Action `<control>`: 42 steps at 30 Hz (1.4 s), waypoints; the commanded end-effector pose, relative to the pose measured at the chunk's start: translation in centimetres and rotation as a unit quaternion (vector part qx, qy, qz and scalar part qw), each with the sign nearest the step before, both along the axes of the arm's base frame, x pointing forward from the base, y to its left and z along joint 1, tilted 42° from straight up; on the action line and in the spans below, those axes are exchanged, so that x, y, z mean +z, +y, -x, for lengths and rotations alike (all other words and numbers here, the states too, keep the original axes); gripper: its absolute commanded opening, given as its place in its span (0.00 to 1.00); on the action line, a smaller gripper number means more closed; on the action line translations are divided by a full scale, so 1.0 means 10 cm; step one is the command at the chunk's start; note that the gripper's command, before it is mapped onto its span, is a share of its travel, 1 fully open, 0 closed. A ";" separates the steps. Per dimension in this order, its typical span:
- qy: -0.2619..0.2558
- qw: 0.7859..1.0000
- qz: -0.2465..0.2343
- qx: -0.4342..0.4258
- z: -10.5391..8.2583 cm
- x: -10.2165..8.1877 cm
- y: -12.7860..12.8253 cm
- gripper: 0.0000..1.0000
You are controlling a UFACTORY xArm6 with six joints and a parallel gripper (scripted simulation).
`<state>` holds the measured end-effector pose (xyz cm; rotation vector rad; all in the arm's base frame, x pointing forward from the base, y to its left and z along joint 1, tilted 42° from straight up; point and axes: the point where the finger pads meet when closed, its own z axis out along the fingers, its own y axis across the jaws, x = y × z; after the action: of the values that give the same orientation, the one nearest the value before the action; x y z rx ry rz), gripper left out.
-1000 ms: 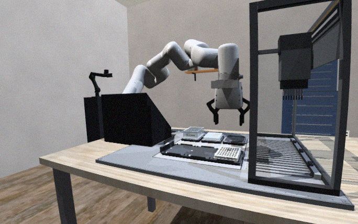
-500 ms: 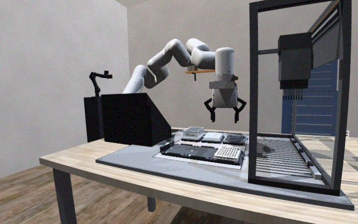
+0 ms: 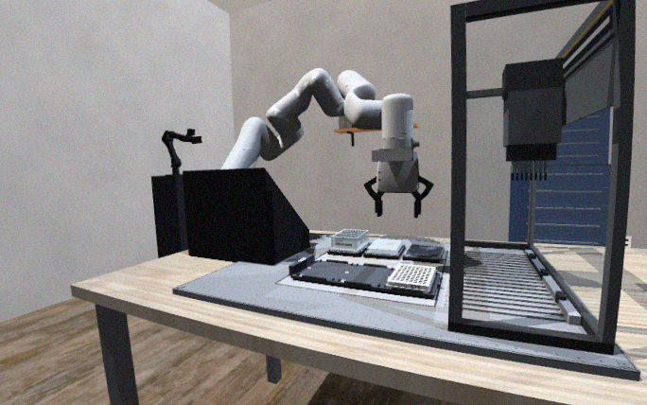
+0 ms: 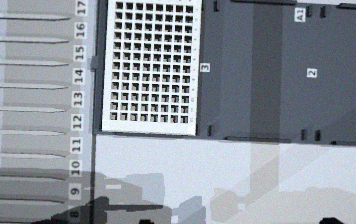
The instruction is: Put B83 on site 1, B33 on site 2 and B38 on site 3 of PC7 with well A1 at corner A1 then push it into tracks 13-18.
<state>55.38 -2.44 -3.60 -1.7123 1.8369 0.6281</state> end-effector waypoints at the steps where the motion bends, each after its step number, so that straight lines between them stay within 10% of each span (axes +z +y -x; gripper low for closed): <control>1: -0.003 1.000 0.002 -0.003 0.04 0.10 0.08 1.00; 28: -0.003 1.000 0.002 -0.003 0.51 0.85 0.97 1.00; 42: -0.003 1.000 0.002 -0.003 0.52 0.87 0.99 1.00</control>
<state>50.06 7.59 4.91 -1.7096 1.8401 0.6212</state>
